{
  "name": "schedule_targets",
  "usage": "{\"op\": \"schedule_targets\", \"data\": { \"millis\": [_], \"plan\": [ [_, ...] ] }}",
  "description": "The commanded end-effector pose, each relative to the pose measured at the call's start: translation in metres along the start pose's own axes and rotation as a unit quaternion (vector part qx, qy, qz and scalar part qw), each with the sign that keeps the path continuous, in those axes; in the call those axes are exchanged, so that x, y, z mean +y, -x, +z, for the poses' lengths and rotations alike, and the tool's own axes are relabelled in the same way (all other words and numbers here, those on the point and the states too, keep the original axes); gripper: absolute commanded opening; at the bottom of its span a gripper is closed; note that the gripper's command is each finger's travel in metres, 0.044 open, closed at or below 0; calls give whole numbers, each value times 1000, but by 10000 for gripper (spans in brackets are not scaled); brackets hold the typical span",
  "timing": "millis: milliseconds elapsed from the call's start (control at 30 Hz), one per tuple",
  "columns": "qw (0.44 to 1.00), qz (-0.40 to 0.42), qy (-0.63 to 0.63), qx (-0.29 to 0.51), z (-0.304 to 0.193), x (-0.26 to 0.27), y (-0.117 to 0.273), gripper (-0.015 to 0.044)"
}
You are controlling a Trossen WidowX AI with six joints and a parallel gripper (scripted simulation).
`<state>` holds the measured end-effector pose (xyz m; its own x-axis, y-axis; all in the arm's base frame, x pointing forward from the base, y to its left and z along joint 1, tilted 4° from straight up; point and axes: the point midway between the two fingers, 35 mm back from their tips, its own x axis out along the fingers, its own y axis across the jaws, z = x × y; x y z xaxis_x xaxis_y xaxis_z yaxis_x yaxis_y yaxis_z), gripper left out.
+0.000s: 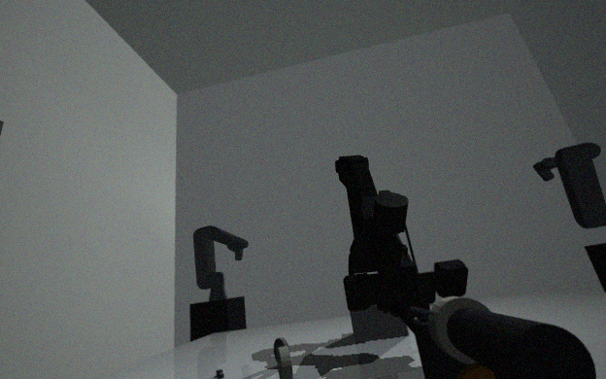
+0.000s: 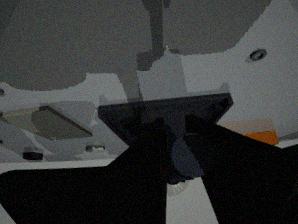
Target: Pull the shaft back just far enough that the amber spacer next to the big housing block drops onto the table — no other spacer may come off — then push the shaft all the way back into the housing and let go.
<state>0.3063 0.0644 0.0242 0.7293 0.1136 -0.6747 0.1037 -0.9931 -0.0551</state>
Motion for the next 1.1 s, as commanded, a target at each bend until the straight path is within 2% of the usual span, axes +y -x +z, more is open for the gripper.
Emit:
{"op": "schedule_targets", "data": {
  "millis": [0, 1067],
  "plan": [
    [1000, -1, 0, 6, -5, 0, -1, 0],
    [1000, -1, 0, 6, -12, 0, -7, 0]
  ]
}}
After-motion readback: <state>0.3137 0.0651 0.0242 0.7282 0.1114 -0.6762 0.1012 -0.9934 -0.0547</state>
